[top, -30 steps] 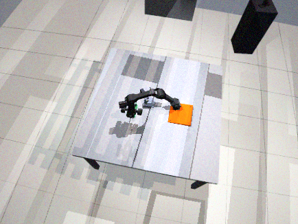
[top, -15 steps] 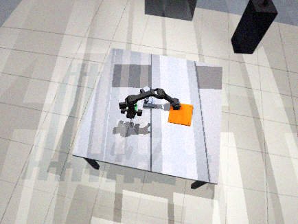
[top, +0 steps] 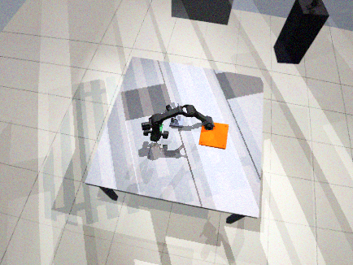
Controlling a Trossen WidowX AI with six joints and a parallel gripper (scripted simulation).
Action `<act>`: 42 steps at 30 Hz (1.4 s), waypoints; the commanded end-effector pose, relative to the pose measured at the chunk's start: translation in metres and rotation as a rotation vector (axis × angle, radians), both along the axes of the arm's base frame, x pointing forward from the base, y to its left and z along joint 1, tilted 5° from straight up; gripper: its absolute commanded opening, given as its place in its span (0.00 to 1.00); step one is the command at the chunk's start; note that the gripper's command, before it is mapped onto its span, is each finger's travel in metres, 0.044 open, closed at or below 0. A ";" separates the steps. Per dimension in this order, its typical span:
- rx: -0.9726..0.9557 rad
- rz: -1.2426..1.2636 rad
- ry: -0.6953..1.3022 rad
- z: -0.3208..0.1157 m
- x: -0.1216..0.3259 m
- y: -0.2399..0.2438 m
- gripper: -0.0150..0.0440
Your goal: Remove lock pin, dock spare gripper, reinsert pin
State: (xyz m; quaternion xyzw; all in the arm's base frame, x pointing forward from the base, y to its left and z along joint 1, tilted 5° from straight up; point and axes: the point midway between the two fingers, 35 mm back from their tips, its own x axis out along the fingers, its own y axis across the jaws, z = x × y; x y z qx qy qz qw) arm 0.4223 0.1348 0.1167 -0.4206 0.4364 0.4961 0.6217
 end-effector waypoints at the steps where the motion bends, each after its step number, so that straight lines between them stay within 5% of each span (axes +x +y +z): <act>1: -0.001 -0.004 0.004 -0.008 -0.001 0.000 0.25; 42: 0.004 -0.004 -0.014 -0.029 0.001 0.001 0.25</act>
